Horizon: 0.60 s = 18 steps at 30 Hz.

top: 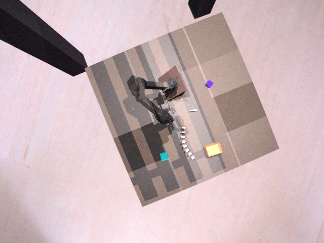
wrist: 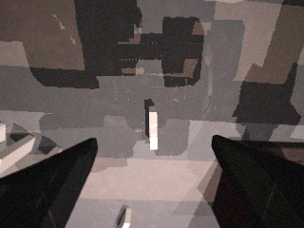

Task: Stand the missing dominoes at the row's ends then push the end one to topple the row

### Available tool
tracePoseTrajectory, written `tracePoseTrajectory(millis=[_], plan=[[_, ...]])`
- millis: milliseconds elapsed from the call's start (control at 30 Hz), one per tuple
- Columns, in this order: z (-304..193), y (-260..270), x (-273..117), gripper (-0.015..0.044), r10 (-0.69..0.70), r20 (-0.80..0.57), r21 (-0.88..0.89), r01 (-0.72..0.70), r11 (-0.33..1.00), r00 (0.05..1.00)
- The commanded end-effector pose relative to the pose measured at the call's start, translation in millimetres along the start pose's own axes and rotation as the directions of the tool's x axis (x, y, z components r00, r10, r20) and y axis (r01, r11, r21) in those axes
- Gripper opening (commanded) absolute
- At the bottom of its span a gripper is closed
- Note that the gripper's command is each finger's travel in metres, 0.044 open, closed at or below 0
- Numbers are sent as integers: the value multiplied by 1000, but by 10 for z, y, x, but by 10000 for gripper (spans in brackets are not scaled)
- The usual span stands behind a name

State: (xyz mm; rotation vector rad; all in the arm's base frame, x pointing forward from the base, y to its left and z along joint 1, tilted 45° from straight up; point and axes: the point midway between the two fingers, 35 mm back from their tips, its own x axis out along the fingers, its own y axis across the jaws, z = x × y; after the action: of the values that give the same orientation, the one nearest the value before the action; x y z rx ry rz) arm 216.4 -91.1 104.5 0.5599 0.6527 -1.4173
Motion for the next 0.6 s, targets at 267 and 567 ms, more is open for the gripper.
tracePoseTrajectory(millis=[267,567], plan=[[-11,-13,640,440,-5,9,-12,5,1000,1000],[-13,-10,734,440,-5,9,-12,5,1000,1000]])
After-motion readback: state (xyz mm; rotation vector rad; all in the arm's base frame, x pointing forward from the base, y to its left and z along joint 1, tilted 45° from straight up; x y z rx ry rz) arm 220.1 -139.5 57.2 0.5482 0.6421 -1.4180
